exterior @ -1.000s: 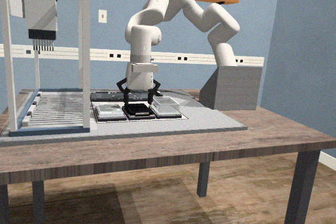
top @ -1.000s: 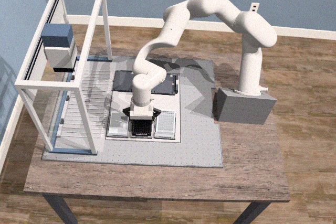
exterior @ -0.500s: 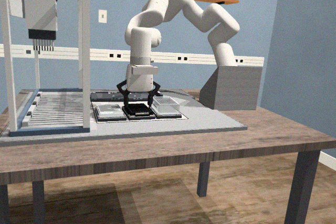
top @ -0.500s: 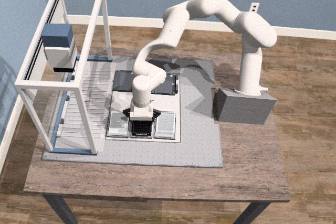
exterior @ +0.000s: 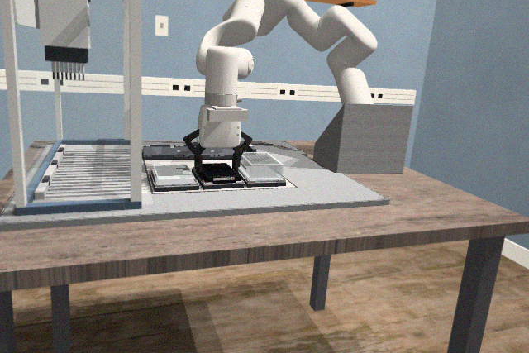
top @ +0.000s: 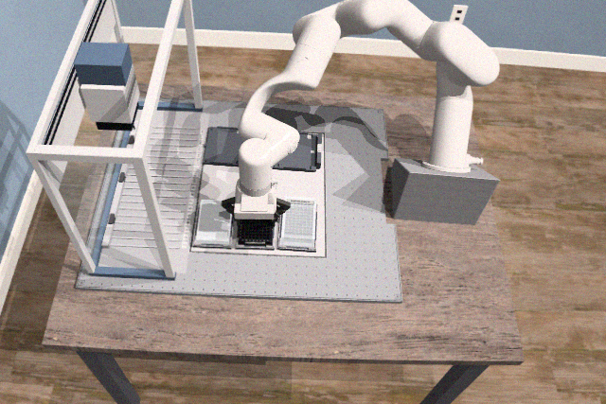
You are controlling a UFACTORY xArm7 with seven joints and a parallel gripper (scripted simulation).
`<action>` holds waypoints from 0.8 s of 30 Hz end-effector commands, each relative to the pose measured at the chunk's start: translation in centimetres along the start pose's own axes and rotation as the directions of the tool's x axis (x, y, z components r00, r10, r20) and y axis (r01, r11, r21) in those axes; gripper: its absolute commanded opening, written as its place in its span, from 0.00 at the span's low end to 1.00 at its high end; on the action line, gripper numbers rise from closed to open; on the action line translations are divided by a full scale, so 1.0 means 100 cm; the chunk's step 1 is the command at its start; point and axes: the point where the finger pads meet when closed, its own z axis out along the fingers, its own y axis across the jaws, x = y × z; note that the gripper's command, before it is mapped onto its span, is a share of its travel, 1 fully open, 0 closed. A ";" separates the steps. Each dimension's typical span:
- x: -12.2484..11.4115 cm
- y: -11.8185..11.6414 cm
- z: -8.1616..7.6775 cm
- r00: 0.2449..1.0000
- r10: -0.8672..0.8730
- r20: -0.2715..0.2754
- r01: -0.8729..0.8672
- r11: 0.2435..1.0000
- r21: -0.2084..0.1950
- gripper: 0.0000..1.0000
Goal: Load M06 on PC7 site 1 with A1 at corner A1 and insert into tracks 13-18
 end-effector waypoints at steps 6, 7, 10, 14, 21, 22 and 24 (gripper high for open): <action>0.001 0.001 0.002 1.000 0.000 -0.003 0.000 1.000 -0.004 1.00; 0.001 0.001 0.002 1.000 0.000 -0.003 0.000 1.000 -0.004 1.00; 0.001 0.001 0.002 1.000 0.000 -0.003 0.000 1.000 -0.004 1.00; 0.001 0.001 0.002 1.000 0.000 -0.003 0.000 1.000 -0.004 1.00; 0.001 0.001 0.001 1.000 0.000 -0.003 0.000 1.000 -0.004 0.00; 0.001 0.001 0.001 1.000 0.000 -0.003 0.000 1.000 -0.004 0.00; 0.001 0.001 0.001 1.000 0.000 -0.003 0.000 1.000 -0.004 0.00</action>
